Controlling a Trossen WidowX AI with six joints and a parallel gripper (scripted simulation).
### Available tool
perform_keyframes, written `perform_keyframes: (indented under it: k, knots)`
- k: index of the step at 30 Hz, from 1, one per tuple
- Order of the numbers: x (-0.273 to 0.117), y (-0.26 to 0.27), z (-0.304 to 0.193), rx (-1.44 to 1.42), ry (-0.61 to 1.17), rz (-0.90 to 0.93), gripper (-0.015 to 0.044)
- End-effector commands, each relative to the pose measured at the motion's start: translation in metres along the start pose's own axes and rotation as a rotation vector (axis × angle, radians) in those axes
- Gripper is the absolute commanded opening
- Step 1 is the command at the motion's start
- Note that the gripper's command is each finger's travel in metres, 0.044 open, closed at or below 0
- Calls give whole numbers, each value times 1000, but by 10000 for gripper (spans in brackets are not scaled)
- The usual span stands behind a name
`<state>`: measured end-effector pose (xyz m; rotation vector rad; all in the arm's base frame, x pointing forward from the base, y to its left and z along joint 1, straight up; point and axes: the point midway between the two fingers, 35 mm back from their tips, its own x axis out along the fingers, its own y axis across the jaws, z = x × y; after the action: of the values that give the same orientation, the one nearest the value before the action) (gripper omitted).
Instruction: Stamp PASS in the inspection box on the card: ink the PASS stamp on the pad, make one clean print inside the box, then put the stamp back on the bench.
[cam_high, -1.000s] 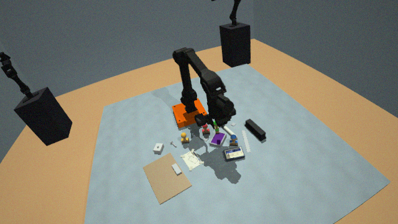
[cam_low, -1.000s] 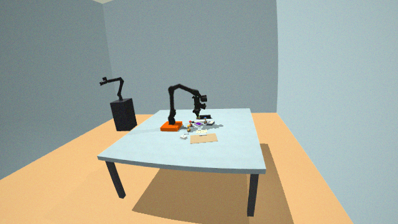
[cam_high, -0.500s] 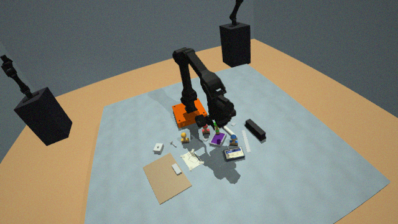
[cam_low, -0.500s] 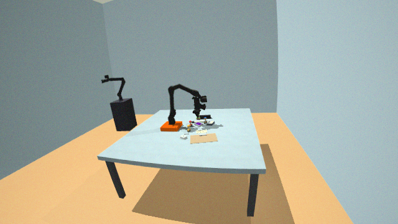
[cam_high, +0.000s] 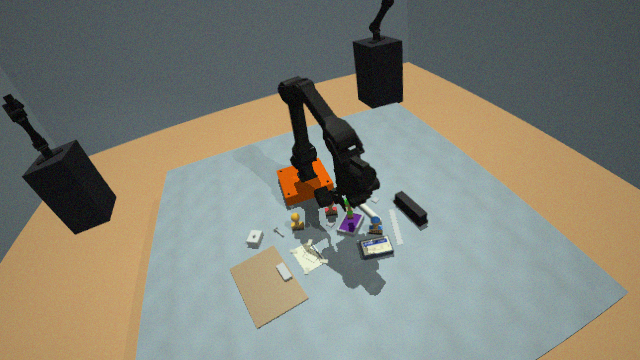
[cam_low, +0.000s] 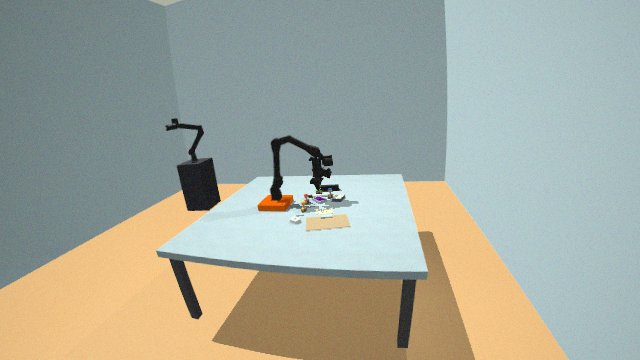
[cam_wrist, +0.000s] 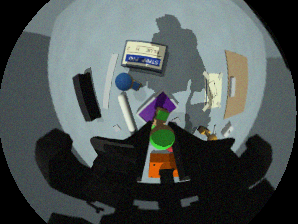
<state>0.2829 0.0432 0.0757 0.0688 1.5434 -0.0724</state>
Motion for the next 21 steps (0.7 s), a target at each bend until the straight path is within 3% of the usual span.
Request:
perform_keyframes:
  k: [1,21]
  knots:
    - [4,0,0,5,2,-3,0]
    - [17,0,0,3,2,-3,0]
